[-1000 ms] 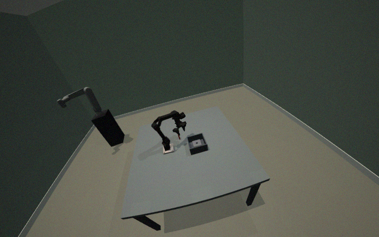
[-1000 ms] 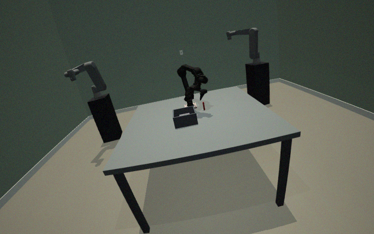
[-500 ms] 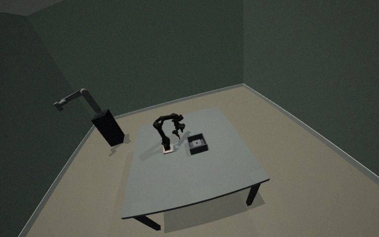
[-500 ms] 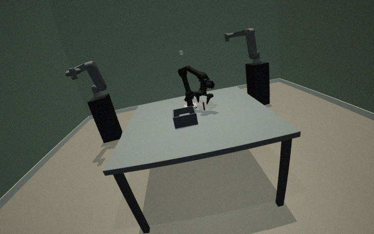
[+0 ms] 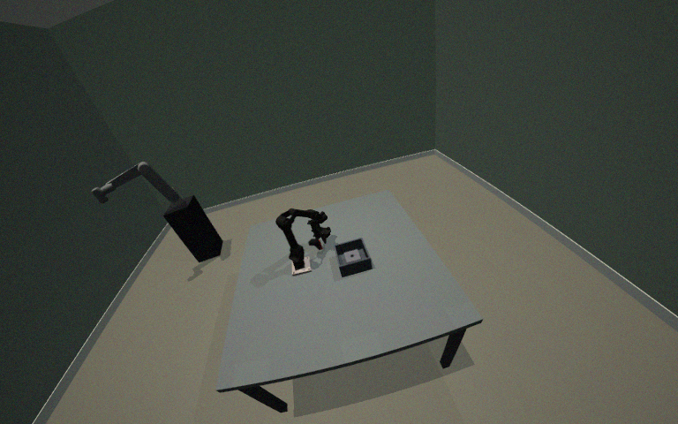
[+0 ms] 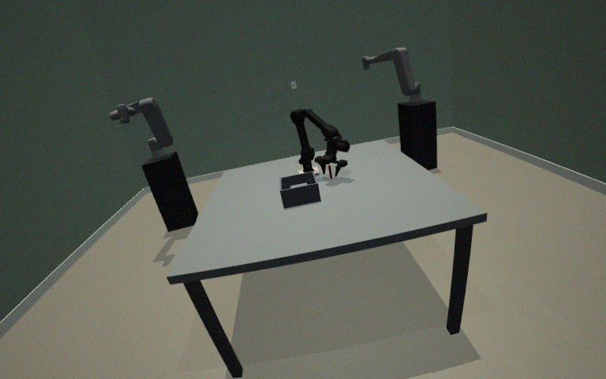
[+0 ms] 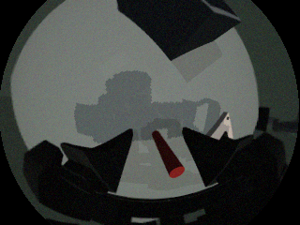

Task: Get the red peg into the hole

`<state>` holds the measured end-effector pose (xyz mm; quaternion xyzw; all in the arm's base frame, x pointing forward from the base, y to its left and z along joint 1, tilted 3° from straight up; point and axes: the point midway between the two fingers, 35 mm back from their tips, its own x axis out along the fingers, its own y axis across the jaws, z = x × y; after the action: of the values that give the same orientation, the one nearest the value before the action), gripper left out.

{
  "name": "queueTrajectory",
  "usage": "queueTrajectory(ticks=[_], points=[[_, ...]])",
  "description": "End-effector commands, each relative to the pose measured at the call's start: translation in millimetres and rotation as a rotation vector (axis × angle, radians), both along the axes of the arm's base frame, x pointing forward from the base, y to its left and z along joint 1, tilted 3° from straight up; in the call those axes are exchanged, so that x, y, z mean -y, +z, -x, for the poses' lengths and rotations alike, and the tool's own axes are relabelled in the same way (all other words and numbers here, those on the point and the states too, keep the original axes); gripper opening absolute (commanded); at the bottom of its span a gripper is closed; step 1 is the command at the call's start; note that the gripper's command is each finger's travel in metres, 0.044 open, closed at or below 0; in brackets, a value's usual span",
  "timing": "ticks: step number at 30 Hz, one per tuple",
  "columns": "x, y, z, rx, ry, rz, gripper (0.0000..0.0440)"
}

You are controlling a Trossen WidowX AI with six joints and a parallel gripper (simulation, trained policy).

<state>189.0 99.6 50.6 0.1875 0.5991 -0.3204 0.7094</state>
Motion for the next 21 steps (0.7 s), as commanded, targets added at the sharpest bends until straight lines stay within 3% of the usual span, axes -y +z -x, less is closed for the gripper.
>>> queueTrajectory(ticks=[1,11,21], points=[[1.4,-7.9,4.2,-0.027,0.006,0.007,0.0266],[6.7,-14.5,11.0,-0.086,0.006,0.048,0.002],[25.5,34.2,-0.3,-0.009,0.032,0.117,0.0]])
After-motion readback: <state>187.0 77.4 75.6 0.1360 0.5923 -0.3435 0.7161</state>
